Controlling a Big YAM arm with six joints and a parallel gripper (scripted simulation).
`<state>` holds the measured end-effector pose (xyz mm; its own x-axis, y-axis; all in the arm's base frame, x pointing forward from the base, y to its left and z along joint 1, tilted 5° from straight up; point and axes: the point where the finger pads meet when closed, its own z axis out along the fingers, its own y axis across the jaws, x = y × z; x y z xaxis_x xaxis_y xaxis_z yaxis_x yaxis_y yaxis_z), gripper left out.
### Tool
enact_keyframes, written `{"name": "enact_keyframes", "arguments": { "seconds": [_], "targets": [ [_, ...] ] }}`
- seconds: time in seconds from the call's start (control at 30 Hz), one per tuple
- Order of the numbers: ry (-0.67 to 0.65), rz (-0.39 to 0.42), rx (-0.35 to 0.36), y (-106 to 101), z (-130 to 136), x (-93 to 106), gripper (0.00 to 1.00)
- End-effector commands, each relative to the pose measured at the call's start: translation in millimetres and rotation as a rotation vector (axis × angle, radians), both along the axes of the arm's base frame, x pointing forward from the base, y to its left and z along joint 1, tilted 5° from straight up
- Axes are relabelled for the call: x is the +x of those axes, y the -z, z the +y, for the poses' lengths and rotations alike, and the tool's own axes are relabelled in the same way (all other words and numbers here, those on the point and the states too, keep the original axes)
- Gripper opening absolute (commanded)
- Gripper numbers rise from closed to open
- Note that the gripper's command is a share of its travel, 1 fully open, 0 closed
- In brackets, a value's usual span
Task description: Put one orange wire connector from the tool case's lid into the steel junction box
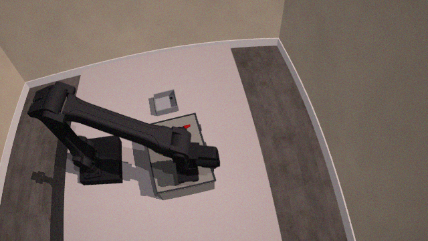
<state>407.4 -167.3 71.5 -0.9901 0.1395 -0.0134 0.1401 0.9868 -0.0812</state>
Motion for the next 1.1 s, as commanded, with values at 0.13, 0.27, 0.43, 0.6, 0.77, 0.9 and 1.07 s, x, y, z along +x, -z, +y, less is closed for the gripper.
{"name": "enact_keyframes", "arguments": {
  "seconds": [0.13,0.27,0.43,0.6,0.77,0.9,1.07],
  "targets": [
    [0.005,0.018,0.005,12,-3,-4.2,0.06],
    [0.005,0.024,0.007,9,-2,-5.5,0.06],
    [0.005,-0.009,-0.005,-23,-2,3.8,0.06],
    [0.002,-0.032,-0.013,-47,0,11.0,0.06],
    [0.001,-0.039,-0.015,-54,1,13.1,0.06],
    [-0.001,-0.042,-0.017,-62,2,14.6,0.06],
    [-0.003,-0.047,-0.018,-71,3,15.3,0.06]
  ]
}}
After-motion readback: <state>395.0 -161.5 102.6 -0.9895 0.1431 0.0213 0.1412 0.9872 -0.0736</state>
